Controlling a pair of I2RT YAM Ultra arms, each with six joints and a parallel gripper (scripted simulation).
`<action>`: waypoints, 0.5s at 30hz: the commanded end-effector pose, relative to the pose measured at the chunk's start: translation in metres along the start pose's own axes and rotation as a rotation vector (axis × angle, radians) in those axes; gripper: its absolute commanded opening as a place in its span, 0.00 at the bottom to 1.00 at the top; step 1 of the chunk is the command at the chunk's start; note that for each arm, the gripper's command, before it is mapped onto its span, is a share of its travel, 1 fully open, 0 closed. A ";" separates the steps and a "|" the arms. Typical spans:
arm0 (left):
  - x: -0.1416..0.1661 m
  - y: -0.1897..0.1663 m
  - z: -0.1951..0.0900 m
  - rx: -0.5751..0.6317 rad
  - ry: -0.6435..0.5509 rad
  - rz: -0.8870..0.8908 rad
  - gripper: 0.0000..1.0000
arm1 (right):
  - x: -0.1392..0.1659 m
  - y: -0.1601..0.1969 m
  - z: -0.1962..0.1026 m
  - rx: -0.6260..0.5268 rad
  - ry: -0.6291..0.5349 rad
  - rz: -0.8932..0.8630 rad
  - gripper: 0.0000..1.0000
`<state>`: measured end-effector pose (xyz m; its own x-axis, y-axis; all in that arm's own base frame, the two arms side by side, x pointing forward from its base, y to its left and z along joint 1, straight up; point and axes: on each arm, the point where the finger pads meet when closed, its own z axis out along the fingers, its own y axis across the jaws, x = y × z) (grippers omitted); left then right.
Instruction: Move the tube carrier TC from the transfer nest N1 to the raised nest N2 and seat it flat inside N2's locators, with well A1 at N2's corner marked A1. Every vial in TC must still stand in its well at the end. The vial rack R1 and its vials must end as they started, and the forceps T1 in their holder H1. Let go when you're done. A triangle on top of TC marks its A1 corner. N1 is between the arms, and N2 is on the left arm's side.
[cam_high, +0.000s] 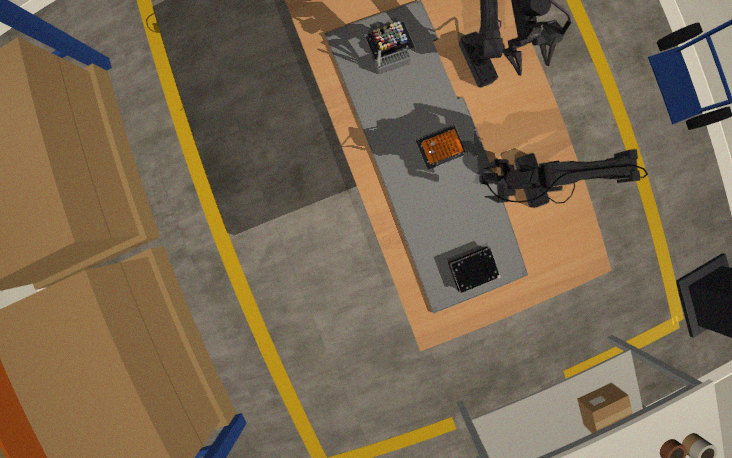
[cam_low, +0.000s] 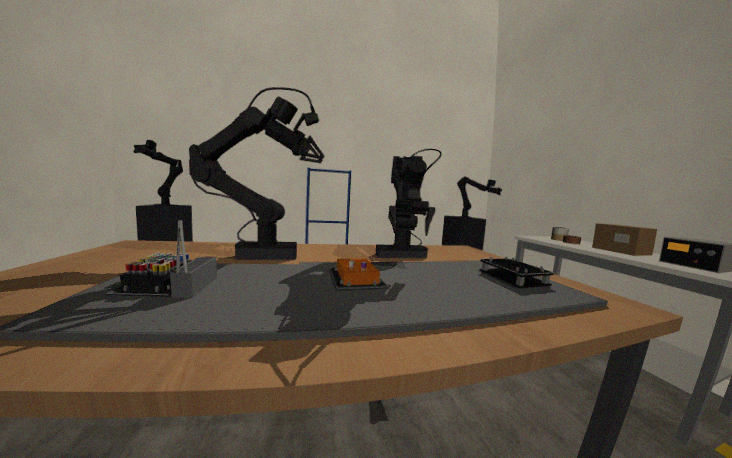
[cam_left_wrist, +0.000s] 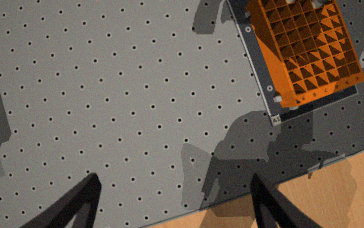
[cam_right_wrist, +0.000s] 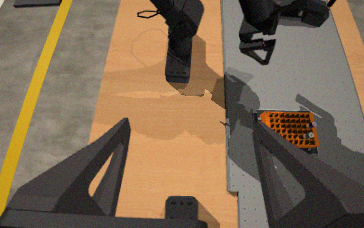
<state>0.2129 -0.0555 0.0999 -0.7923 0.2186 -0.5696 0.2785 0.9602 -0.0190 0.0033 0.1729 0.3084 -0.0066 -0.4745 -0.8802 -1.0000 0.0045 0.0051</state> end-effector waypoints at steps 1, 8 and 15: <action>-0.015 -0.010 0.001 0.006 -0.026 0.025 1.00 | -0.007 0.034 -0.011 -0.197 -0.022 -0.090 1.00; -0.016 -0.031 0.003 0.054 -0.020 0.093 1.00 | -0.006 0.060 -0.021 -0.338 -0.032 -0.161 1.00; -0.016 -0.040 0.004 0.076 -0.017 0.123 1.00 | -0.005 0.072 -0.026 -0.404 -0.037 -0.194 1.00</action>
<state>0.2067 -0.0909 0.0934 -0.7651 0.3325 -0.5515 0.4086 0.9126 -0.0167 -0.0556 0.1575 0.3135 0.1453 -0.4405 -0.8859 -0.9386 -0.3446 0.0174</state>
